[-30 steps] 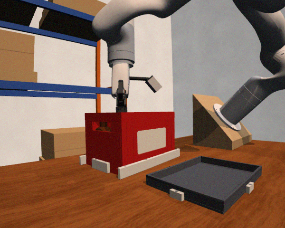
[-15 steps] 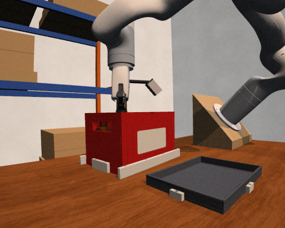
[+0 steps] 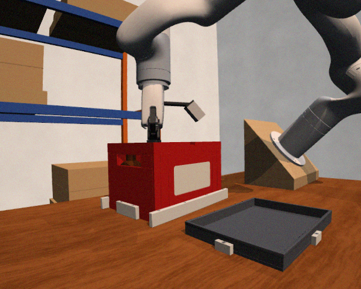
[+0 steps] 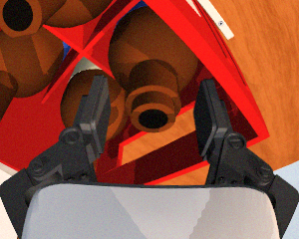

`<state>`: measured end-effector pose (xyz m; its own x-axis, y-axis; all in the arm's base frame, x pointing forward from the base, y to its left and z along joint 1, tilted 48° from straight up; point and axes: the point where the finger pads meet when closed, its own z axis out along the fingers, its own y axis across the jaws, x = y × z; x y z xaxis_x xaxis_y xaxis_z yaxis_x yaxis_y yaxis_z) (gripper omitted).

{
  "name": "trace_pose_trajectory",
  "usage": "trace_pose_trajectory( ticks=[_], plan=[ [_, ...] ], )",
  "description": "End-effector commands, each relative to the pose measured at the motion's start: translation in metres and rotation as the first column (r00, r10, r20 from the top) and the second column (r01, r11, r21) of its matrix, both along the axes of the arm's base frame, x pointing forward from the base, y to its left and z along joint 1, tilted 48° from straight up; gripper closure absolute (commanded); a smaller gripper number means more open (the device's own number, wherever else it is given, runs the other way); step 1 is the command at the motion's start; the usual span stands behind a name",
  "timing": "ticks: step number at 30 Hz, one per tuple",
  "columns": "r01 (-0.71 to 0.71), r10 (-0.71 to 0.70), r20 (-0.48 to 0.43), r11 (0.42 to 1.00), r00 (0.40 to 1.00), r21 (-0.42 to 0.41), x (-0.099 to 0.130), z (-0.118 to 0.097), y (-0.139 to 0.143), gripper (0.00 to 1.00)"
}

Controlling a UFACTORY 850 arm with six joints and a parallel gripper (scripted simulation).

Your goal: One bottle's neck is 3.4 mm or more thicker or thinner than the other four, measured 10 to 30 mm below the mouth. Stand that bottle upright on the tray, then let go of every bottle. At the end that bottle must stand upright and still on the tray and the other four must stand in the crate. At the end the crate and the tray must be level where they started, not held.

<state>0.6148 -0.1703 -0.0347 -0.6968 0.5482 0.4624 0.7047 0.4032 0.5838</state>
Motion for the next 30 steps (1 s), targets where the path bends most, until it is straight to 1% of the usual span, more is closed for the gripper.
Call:
trace_pose_trajectory(
  ticks=[1, 3, 4, 30],
  plan=[
    [0.001, -0.001, 0.002, 1.0, 1.0, -0.001, 0.0006, 0.0007, -0.001, 0.35],
    [0.001, -0.001, 0.002, 1.0, 1.0, -0.001, 0.0006, 0.0007, -0.001, 0.35],
    [0.001, -0.001, 0.002, 1.0, 1.0, -0.001, 0.0006, 0.0007, -0.001, 1.0],
    [0.001, -0.001, 0.002, 1.0, 1.0, -0.001, 0.0006, 0.0007, -0.001, 1.0]
  ],
)
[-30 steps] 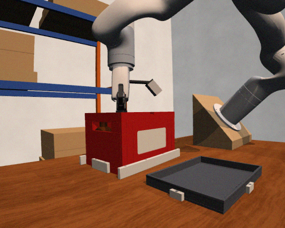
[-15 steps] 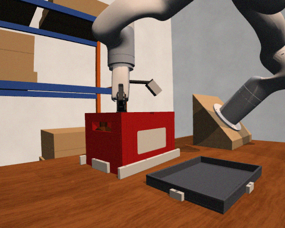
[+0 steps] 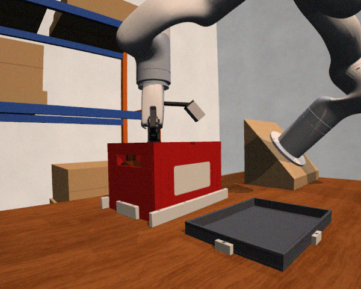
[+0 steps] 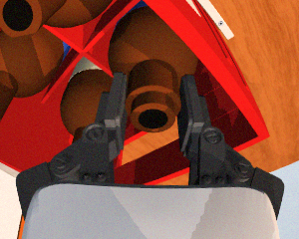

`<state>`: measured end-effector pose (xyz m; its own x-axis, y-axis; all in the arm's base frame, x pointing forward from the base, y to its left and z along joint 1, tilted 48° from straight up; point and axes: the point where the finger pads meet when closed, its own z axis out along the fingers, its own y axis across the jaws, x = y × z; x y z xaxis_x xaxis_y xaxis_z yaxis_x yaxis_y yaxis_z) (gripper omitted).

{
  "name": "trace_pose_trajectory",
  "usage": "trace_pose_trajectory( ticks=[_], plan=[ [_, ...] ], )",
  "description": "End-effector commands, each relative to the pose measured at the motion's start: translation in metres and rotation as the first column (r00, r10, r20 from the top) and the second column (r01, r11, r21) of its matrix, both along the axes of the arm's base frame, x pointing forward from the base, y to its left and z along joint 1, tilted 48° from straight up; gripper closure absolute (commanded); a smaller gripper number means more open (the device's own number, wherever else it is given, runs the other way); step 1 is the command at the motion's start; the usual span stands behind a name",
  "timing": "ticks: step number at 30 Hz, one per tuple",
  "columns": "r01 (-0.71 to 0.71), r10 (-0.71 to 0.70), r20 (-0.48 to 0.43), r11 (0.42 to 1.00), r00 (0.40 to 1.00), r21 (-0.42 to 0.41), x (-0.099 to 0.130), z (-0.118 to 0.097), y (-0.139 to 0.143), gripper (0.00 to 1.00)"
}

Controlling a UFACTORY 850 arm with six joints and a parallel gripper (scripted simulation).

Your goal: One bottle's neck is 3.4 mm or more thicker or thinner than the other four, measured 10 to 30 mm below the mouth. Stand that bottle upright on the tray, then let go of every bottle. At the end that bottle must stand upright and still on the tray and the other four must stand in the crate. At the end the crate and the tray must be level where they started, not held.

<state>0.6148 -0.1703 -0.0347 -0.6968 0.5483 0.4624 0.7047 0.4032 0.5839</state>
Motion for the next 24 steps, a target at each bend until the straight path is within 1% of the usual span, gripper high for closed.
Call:
trace_pose_trajectory(
  ticks=[1, 16, 17, 24],
  plan=[
    [0.001, -0.001, 0.002, 1.0, 1.0, -0.001, 0.0006, 0.0007, -0.001, 1.0],
    [0.001, -0.001, 0.002, 1.0, 1.0, -0.001, 0.0006, 0.0007, -0.001, 1.0],
    [0.001, -0.001, 0.002, 1.0, 1.0, -0.001, 0.0006, 0.0007, -0.001, 0.35],
    [0.001, -0.001, 0.002, 1.0, 1.0, -0.001, 0.0006, 0.0007, -0.001, 0.35]
  ],
)
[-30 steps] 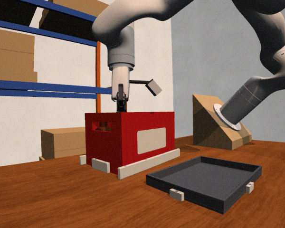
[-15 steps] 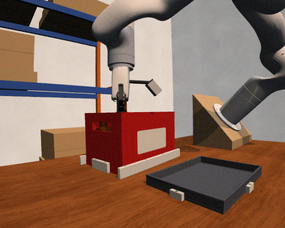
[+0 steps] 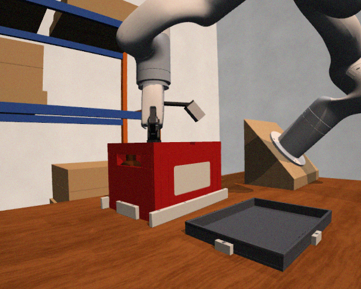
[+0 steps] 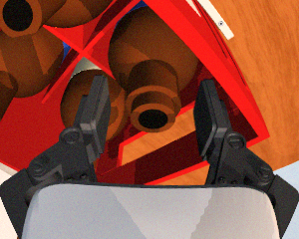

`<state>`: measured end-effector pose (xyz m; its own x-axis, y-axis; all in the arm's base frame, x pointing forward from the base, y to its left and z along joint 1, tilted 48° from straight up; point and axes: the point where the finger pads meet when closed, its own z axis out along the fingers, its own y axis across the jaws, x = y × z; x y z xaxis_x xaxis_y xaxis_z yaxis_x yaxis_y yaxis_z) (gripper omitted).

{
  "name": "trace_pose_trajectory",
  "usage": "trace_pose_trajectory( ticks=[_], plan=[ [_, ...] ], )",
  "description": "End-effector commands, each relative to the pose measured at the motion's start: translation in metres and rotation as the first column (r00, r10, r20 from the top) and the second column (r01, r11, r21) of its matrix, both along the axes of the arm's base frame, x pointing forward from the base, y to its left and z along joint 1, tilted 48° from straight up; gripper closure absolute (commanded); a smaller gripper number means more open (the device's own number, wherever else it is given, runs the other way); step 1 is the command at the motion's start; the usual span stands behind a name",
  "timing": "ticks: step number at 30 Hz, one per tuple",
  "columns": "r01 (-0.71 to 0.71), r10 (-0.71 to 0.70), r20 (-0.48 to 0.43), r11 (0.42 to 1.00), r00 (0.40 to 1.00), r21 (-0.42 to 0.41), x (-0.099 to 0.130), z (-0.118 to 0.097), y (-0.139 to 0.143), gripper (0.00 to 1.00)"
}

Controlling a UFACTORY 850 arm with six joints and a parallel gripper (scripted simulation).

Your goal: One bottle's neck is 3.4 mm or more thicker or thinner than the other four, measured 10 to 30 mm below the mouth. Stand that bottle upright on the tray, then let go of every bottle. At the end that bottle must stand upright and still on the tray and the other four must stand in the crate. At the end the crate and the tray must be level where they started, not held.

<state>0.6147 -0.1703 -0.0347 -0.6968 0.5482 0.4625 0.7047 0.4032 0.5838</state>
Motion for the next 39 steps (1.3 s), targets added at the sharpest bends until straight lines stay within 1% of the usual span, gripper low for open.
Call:
trace_pose_trajectory(
  ticks=[1, 29, 39],
  plan=[
    [0.001, -0.001, 0.002, 1.0, 1.0, -0.001, 0.0006, 0.0008, -0.001, 0.35],
    [0.001, -0.001, 0.002, 1.0, 1.0, -0.001, 0.0006, 0.0009, -0.0012, 0.35],
    [0.001, -0.001, 0.002, 1.0, 1.0, -0.001, -0.0005, 0.0061, -0.0068, 0.35]
  ],
)
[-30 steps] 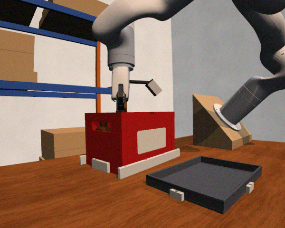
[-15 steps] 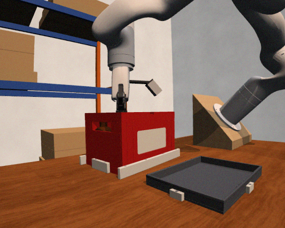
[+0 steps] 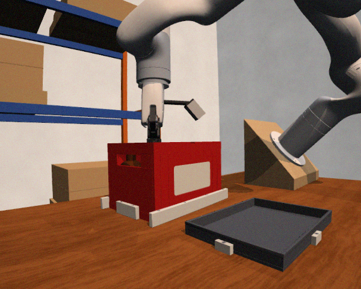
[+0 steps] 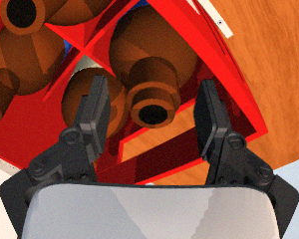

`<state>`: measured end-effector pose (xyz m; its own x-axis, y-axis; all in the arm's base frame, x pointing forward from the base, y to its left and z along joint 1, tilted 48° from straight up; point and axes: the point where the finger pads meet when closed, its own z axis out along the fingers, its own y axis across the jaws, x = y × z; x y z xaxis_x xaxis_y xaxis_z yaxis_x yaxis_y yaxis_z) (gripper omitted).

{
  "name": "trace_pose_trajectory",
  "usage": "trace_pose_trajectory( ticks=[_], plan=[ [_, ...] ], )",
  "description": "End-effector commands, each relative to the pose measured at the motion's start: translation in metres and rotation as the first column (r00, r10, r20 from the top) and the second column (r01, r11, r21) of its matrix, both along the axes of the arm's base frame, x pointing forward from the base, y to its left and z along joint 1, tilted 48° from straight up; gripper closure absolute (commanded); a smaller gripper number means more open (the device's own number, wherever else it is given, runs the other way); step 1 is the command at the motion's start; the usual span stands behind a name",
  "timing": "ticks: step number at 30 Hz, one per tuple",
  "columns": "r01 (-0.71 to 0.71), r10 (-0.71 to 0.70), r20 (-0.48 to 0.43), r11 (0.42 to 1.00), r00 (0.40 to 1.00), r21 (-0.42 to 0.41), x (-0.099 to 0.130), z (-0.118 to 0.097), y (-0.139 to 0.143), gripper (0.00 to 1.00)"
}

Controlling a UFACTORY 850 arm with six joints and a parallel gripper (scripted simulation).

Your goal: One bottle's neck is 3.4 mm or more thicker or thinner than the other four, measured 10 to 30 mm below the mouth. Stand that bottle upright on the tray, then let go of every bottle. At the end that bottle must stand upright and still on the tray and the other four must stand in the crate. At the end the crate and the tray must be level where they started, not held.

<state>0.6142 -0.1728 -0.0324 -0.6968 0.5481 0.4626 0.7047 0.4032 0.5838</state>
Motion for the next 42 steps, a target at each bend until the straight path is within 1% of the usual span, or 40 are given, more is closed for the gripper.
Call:
trace_pose_trajectory(
  ticks=[1, 10, 12, 25, 38, 39, 42],
  plan=[
    [0.001, -0.001, 0.002, 1.0, 1.0, -0.001, 0.0, 0.005, -0.006, 0.35],
    [0.001, -0.001, 0.002, 1.0, 1.0, -0.001, -0.004, 0.022, -0.025, 0.35],
    [0.001, -0.001, 0.002, 1.0, 1.0, -0.001, -0.004, 0.022, -0.025, 0.35],
    [0.001, -0.001, 0.002, 1.0, 1.0, -0.001, -0.009, 0.049, -0.054, 0.35],
    [0.001, -0.001, 0.002, 1.0, 1.0, -0.001, -0.01, 0.055, -0.061, 0.35],
    [0.001, -0.001, 0.002, 1.0, 1.0, -0.001, -0.01, 0.055, -0.061, 1.0],
    [0.001, -0.001, 0.002, 1.0, 1.0, -0.001, -0.01, 0.055, -0.061, 1.0]
  ],
)
